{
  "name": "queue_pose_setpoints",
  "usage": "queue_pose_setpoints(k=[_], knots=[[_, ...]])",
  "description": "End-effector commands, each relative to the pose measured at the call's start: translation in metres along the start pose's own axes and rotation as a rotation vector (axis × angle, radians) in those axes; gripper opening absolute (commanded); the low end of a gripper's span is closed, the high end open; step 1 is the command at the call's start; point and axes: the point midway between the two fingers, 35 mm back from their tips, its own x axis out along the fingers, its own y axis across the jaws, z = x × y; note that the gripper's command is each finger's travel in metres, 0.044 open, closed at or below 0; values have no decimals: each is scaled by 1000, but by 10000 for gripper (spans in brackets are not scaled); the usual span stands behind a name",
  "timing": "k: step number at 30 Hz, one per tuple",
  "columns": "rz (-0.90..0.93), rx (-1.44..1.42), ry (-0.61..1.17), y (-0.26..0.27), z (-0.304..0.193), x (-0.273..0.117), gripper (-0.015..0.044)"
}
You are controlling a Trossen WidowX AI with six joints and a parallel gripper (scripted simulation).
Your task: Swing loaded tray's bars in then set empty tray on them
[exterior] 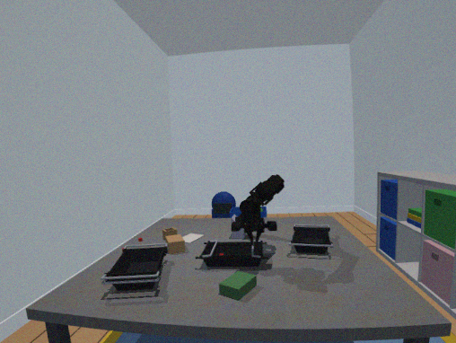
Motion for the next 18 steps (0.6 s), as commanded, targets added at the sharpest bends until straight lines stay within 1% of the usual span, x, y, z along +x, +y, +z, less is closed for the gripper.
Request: queue_pose_setpoints(k=[1, 4, 7, 8, 11, 13, 18], knots=[[0, 0, 0, 0, 0, 0, 131], [0, 0, 0, 0, 0, -5, 210], [0, 2, 1, -1, 0, -24, 289], [3, -4, 9, 3, -2, -7, 315], [-7, -136, 6, 19, -9, -8, 394], [-20, -312, 3, 41, -19, -9, 440], [-41, -754, 4, 90, -51, -10, 440]])
